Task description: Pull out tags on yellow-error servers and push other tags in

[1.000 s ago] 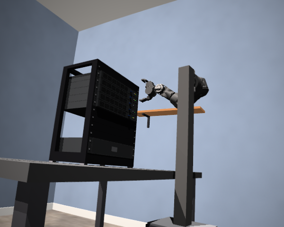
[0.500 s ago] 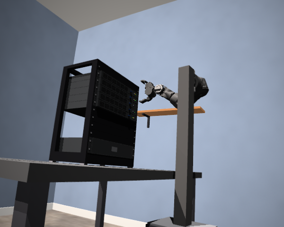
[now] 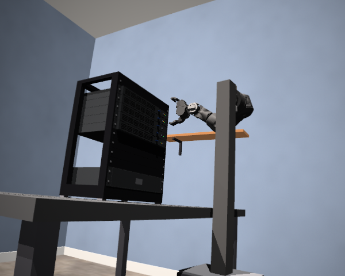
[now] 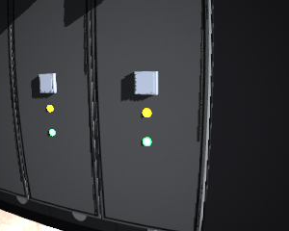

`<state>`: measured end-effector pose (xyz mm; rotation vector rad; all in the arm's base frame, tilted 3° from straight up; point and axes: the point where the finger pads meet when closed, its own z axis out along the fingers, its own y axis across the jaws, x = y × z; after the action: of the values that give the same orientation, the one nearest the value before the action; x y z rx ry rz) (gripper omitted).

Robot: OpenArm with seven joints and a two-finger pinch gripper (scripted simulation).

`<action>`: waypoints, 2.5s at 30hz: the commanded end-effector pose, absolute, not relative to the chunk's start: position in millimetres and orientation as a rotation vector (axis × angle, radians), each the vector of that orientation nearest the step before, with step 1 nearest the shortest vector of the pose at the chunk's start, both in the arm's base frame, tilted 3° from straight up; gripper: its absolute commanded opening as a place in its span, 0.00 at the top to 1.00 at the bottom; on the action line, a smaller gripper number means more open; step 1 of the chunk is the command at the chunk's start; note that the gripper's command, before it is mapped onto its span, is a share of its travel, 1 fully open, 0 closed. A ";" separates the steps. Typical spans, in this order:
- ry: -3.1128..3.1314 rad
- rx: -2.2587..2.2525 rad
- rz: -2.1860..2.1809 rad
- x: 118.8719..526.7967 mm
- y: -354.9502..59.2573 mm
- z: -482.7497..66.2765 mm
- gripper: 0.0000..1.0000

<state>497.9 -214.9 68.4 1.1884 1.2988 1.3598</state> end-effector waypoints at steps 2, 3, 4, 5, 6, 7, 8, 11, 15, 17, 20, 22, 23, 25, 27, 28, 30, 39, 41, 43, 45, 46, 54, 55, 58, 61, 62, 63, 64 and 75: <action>1.304 1.183 1.363 497.3 -213.3 70.0 0.00; 1.304 1.183 1.363 497.3 -213.3 70.0 0.00; 1.304 1.183 1.363 497.3 -213.3 70.0 0.00; 1.304 1.183 1.363 497.3 -213.3 70.0 0.00; 1.304 1.183 1.363 497.3 -213.3 70.0 0.00; 1.304 1.183 1.363 497.3 -213.3 70.0 0.00; 1.304 1.183 1.363 497.3 -213.3 70.0 0.00; 1.304 1.183 1.363 497.3 -213.3 70.0 0.00; 1.304 1.183 1.363 497.3 -213.3 70.0 0.00; 1.304 1.183 1.363 497.3 -213.3 70.0 0.00; 1.304 1.183 1.363 497.3 -213.3 70.0 0.00; 1.304 1.183 1.363 497.3 -213.3 70.0 0.00; 1.304 1.183 1.363 497.3 -213.3 70.0 0.00; 1.304 1.183 1.363 497.3 -213.3 70.0 0.00; 1.304 1.183 1.363 497.3 -213.3 70.0 0.00; 1.304 1.183 1.363 497.3 -213.3 70.0 0.00; 1.304 1.183 1.363 497.3 -213.3 70.0 0.00; 1.304 1.183 1.363 497.3 -213.3 70.0 0.00; 1.304 1.183 1.363 497.3 -213.3 70.0 0.00; 1.304 1.183 1.363 497.3 -213.3 70.0 1.00; 1.304 1.183 1.363 497.3 -213.3 70.0 1.00; 1.304 1.183 1.363 497.3 -213.3 70.0 1.00; 1.304 1.183 1.363 497.3 -213.3 70.0 1.00; 1.304 1.183 1.363 497.3 -213.3 70.0 1.00; 1.304 1.183 1.363 497.3 -213.3 70.0 1.00; 1.304 1.183 1.363 497.3 -213.3 70.0 1.00; 1.304 1.183 1.363 497.3 -213.3 70.0 1.00; 1.304 1.183 1.363 497.3 -213.3 70.0 1.00; 1.304 1.183 1.363 497.3 -213.3 70.0 1.00; 1.304 1.183 1.363 497.3 -213.3 70.0 1.00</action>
<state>497.9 -214.9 68.4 1.1884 1.2989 1.3598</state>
